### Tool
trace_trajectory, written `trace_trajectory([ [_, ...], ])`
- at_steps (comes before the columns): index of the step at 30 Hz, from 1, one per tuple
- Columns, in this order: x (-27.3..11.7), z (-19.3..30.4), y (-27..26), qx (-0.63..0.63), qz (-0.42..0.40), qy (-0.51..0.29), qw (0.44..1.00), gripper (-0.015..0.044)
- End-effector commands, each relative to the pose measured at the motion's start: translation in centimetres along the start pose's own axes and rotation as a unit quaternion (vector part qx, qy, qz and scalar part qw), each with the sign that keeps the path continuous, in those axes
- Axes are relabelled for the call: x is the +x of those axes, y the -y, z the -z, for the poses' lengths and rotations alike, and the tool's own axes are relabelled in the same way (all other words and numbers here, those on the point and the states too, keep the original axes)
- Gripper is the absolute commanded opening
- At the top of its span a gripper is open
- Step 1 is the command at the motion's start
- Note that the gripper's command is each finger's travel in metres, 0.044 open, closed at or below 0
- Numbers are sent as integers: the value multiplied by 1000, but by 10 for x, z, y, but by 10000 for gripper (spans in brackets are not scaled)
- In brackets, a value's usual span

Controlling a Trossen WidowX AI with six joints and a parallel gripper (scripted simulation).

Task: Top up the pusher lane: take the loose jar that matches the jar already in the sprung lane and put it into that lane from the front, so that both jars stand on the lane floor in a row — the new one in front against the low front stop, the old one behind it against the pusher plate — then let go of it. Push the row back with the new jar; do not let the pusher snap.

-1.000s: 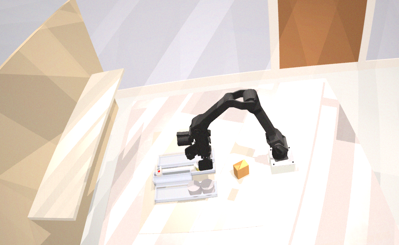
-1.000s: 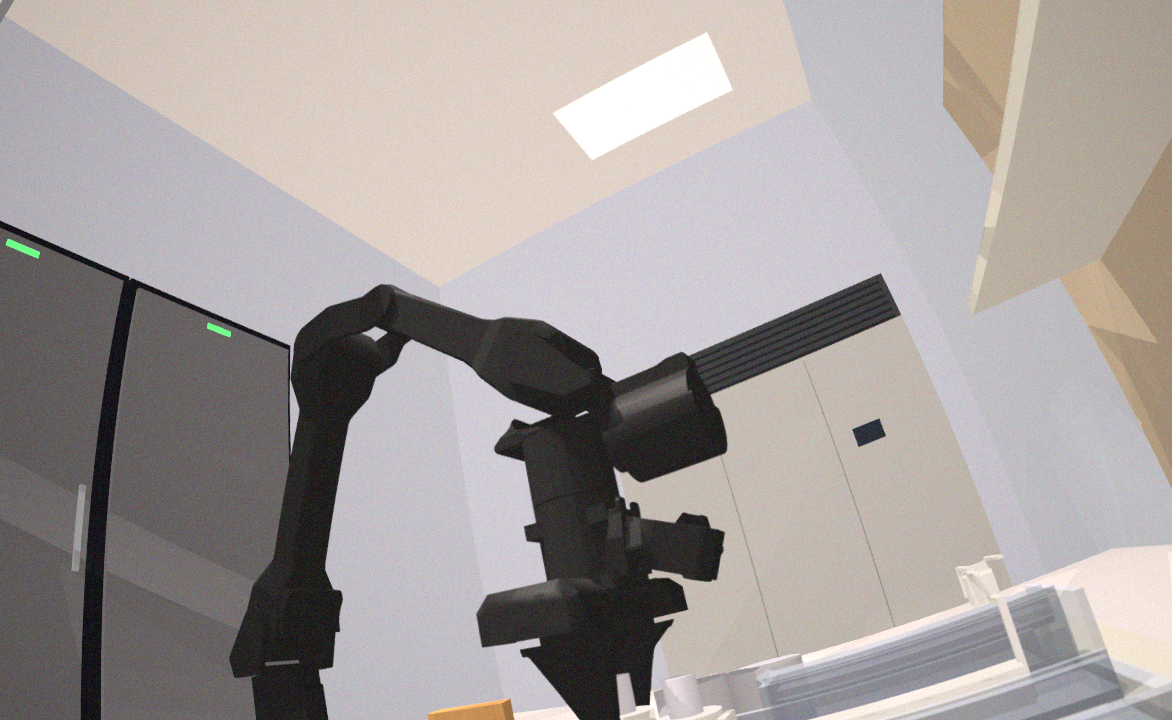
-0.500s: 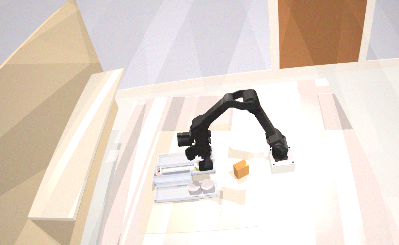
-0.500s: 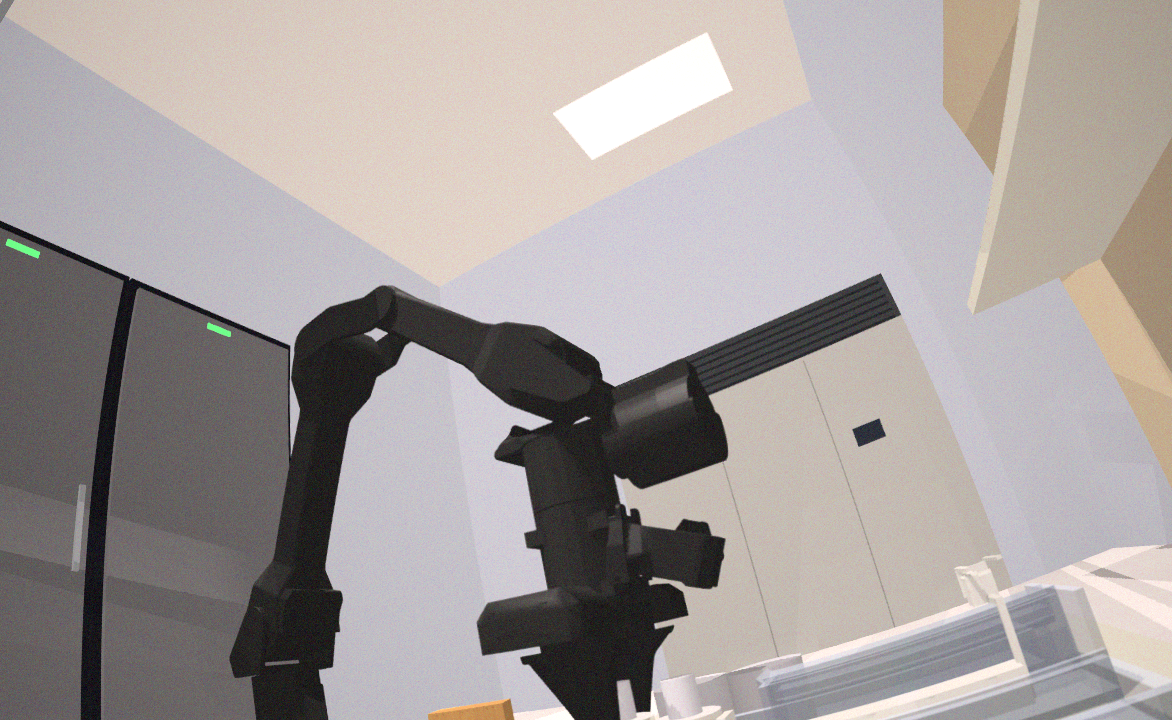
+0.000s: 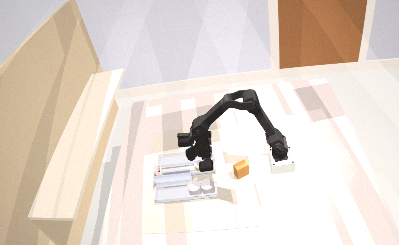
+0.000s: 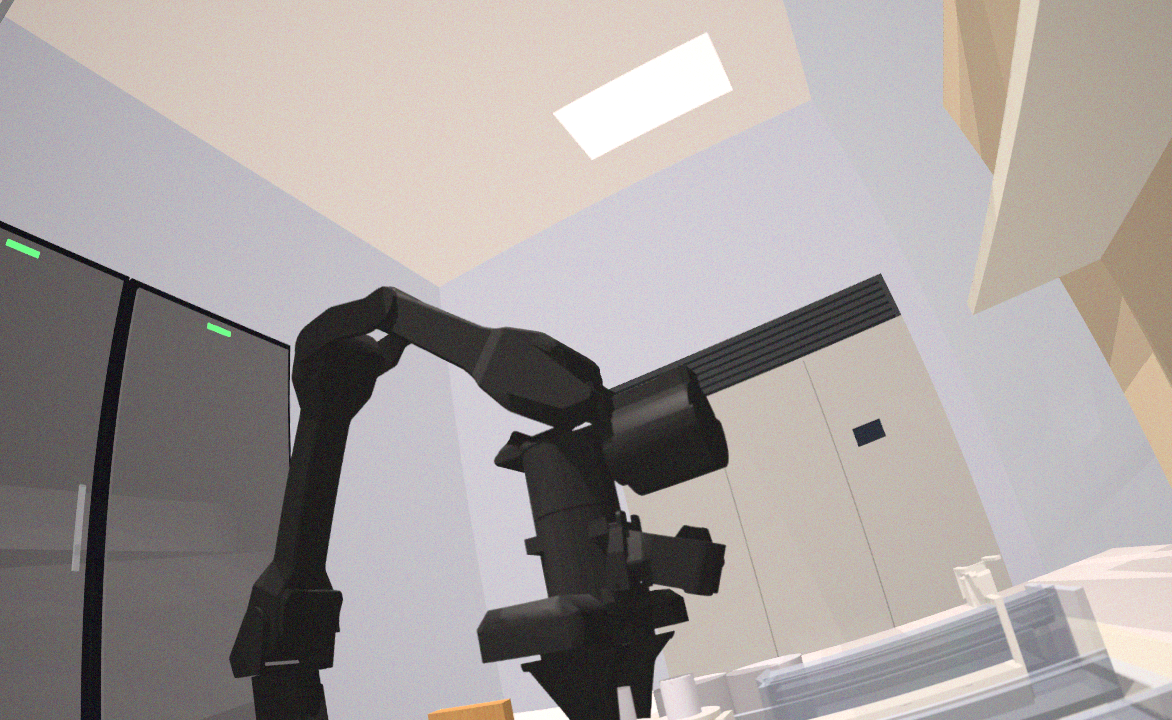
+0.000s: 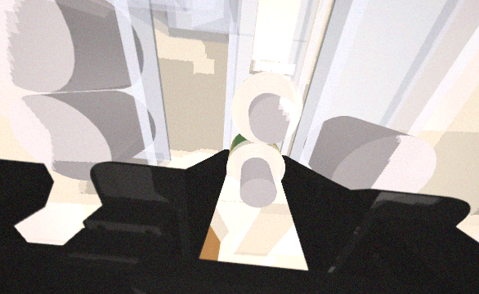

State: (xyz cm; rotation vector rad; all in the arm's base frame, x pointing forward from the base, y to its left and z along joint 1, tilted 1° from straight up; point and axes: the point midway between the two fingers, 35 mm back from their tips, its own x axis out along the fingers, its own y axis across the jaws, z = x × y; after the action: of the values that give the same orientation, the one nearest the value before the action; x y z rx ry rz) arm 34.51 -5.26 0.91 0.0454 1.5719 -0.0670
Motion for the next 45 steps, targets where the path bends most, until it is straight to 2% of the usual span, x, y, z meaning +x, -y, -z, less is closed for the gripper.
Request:
trace_trajectory([
  [1,1,-3,1,2,2,7,1000,0],
  [45,1,6,0,2,2,7,1000,0],
])
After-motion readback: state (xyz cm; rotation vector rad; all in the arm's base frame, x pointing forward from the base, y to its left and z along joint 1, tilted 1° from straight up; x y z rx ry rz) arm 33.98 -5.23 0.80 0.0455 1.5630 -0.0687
